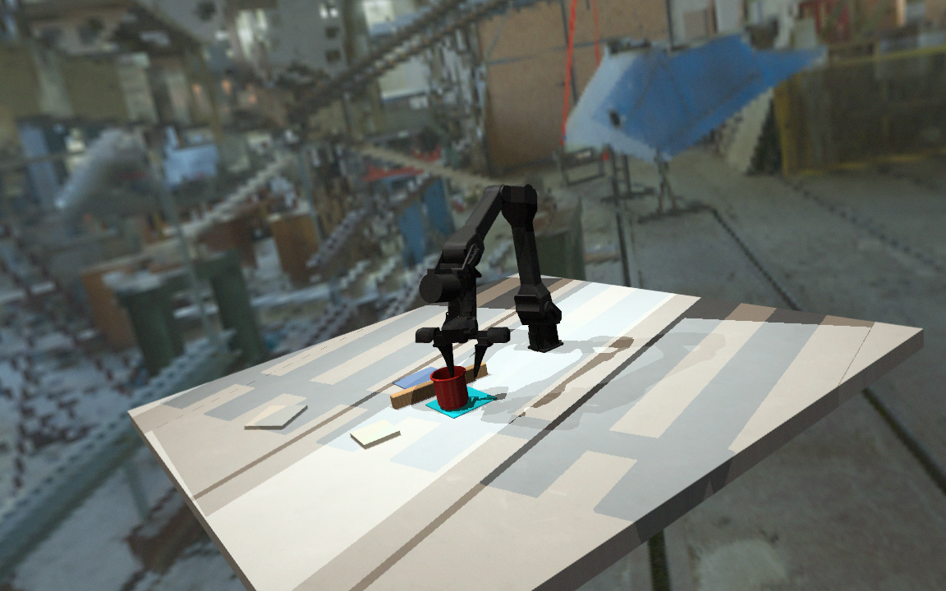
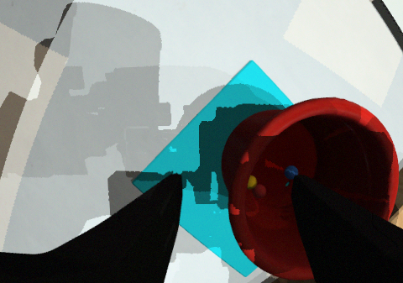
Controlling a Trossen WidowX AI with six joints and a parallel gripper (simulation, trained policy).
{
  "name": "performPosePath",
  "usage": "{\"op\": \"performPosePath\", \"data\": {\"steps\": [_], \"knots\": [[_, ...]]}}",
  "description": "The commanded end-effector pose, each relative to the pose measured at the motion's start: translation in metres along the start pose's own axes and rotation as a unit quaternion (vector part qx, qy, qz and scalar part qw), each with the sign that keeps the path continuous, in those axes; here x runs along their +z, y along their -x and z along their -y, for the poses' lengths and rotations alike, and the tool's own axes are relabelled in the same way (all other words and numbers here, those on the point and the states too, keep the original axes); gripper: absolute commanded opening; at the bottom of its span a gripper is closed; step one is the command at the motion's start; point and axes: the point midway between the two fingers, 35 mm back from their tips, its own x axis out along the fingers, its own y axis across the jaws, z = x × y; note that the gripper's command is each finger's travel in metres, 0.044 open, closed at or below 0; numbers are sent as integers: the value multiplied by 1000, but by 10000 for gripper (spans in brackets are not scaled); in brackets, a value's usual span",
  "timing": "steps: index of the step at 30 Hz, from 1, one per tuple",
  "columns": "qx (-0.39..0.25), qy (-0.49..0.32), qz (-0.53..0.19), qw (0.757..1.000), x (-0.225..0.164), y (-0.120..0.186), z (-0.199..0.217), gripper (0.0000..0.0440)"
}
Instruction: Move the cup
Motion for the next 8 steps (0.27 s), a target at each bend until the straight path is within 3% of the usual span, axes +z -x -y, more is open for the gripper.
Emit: {"op": "performPosePath", "data": {"steps": [1, 8], "knots": [[1, 2, 13, 1000, 0, 10, -1, 245], [-9, 3, 43, 999, 6, 33, 2, 294]]}}
